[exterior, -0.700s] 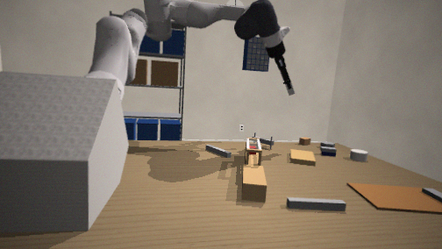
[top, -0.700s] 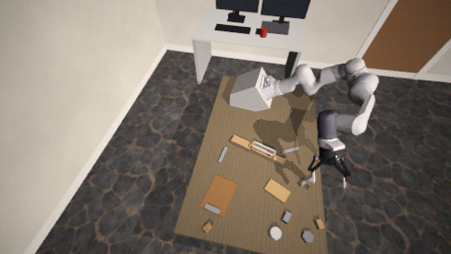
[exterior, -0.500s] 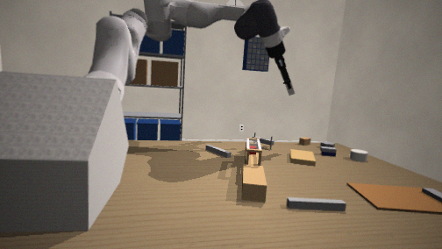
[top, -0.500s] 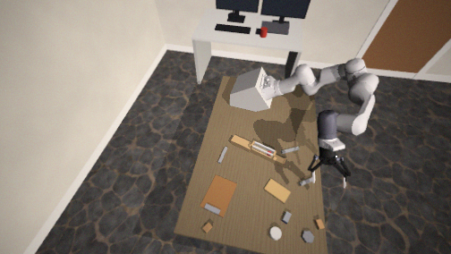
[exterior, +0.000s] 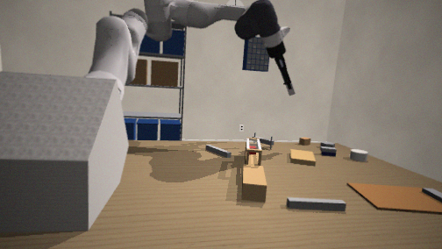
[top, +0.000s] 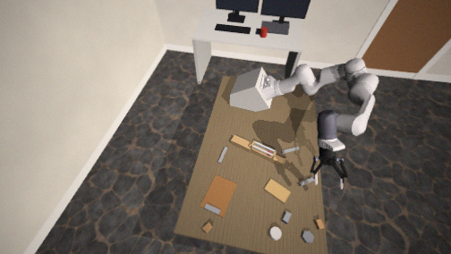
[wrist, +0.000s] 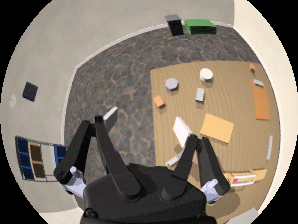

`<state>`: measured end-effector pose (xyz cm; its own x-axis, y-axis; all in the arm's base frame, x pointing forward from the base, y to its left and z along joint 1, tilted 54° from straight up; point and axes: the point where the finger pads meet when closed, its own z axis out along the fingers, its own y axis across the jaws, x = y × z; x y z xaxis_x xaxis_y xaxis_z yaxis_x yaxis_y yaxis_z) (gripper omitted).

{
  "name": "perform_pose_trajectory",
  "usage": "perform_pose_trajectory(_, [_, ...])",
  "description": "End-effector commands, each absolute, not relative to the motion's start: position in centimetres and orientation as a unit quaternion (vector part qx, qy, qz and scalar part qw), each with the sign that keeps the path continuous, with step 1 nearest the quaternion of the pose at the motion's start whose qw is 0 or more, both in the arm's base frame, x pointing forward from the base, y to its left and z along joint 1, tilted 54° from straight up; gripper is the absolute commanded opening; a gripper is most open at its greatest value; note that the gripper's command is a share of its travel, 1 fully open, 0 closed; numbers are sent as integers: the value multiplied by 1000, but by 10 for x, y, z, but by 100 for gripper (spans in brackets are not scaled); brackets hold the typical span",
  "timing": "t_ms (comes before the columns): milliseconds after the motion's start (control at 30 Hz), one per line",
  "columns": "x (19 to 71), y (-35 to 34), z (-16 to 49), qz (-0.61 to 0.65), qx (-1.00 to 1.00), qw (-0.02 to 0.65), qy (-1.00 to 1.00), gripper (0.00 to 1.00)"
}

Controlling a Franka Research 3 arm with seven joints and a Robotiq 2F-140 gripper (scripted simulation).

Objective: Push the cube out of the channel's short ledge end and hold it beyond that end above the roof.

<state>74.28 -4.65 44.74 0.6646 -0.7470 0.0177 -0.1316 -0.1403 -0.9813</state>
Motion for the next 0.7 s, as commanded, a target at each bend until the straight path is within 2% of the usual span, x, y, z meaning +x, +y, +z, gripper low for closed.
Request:
perform_pose_trajectory(0, [746, -56, 432, -265, -713, 571, 309, 0])
perform_pose_trajectory(333, [752, -145, 270, -235, -782, 506, 278, 0])
perform_pose_trajectory(400, [752, -145, 270, -235, -782, 506, 278, 0])
perform_pose_trajectory(433, [745, -166, 222, -225, -794, 496, 271, 0])
perform_pose_trajectory(667, [706, -215, 101, -173, -837, 463, 236, 0])
